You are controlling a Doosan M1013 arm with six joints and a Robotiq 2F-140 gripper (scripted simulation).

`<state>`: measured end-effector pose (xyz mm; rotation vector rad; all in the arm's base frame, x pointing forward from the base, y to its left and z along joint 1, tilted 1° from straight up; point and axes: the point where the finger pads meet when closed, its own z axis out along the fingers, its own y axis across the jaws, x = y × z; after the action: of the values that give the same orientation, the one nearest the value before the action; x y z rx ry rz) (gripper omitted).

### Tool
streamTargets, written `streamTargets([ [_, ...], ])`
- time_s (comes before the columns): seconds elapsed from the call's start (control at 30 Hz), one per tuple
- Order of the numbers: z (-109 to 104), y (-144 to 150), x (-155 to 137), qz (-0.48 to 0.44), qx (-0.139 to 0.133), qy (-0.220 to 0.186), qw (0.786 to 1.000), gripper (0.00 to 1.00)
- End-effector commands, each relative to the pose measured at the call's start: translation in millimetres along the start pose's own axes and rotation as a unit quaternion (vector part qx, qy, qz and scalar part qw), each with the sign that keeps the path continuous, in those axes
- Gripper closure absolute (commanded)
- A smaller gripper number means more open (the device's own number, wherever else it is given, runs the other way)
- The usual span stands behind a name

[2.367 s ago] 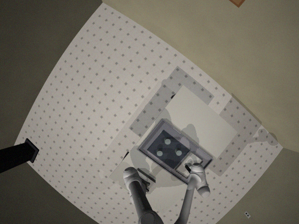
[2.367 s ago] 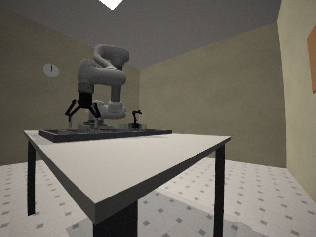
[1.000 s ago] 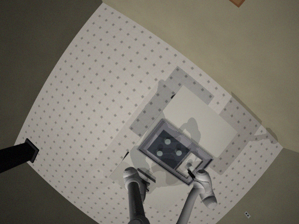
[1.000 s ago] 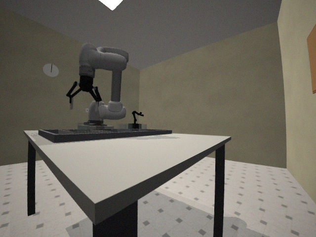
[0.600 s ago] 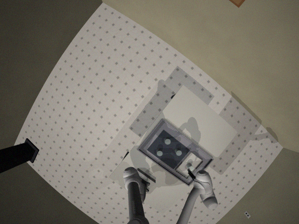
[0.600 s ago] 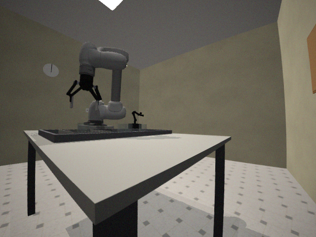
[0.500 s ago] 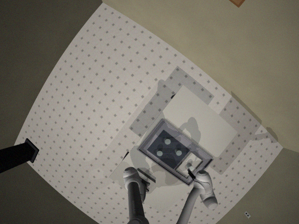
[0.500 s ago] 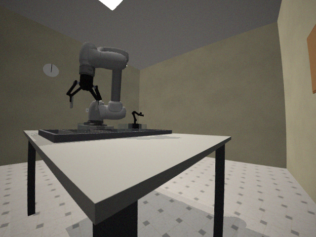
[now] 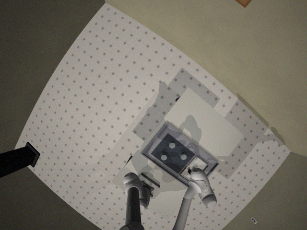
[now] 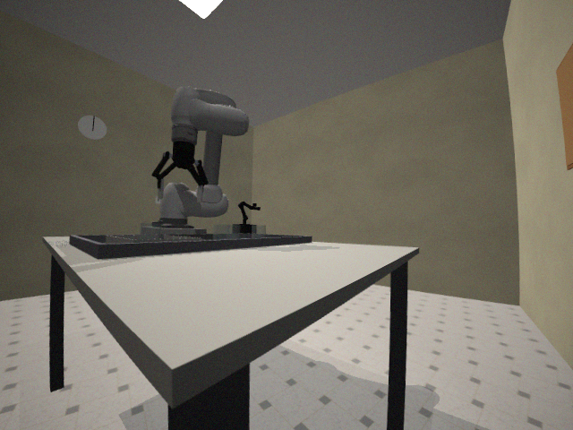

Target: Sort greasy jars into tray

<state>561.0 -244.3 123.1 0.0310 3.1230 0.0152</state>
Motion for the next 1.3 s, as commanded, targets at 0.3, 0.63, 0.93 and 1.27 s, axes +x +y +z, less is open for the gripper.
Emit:
streamTargets([
  [0.3, 0, 97, -21, 0.0, 0.0, 0.0, 1.0, 0.0],
  [0.63, 0, 162, -34, 0.0, 0.0, 0.0, 1.0, 0.0],
  [0.93, 0, 234, -49, 0.0, 0.0, 0.0, 1.0, 0.0],
  [1.27, 0, 299, -63, 0.0, 0.0, 0.0, 1.0, 0.0],
])
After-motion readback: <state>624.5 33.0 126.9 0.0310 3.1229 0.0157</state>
